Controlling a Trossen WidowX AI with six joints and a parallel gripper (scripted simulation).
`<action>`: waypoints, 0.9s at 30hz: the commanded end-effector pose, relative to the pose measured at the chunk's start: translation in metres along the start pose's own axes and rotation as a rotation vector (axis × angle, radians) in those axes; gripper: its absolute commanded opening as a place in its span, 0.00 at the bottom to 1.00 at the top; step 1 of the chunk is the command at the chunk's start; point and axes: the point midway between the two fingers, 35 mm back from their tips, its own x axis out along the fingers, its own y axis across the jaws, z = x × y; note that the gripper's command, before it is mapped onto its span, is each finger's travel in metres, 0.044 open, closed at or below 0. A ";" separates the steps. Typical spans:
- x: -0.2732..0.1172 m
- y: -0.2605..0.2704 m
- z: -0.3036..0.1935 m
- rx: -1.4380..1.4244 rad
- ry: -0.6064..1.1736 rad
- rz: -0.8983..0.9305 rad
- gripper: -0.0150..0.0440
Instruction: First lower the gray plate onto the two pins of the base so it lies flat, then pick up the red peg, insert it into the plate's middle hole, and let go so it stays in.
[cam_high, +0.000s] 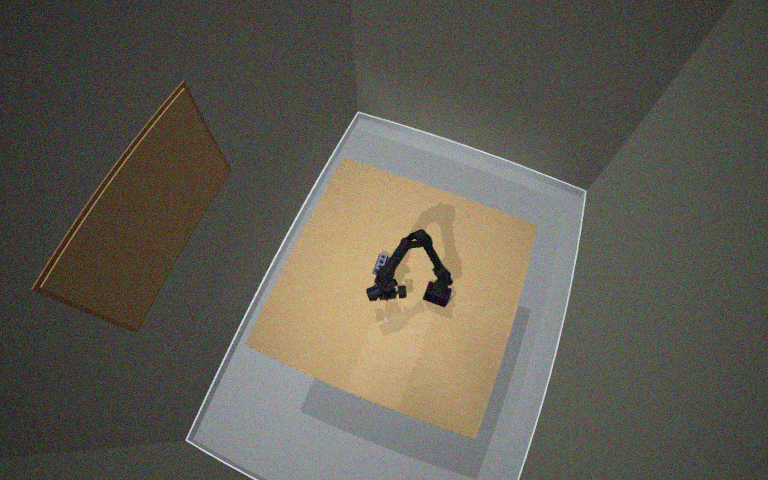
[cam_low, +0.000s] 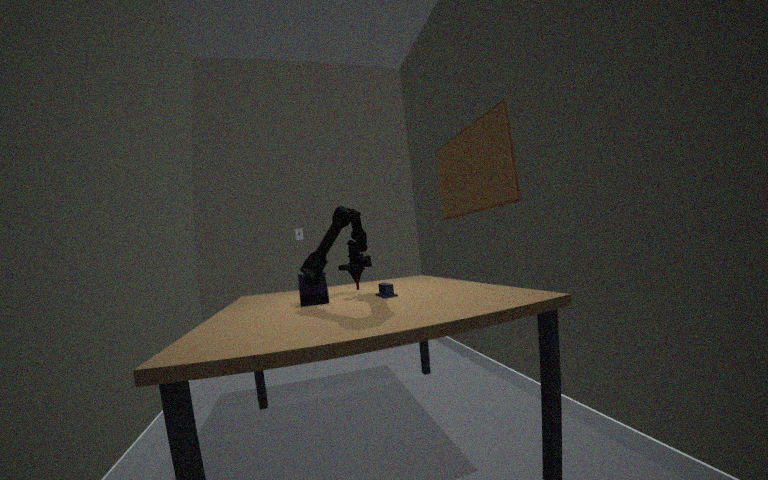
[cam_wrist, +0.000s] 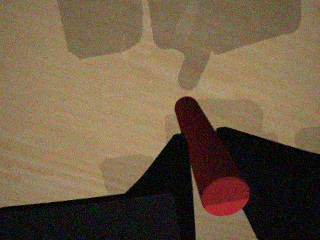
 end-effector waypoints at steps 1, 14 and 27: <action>-0.010 0.002 0.000 0.007 0.005 0.001 0.25; -0.051 0.005 0.000 0.007 0.007 0.001 0.25; -0.050 0.014 0.028 -0.002 0.012 0.007 0.25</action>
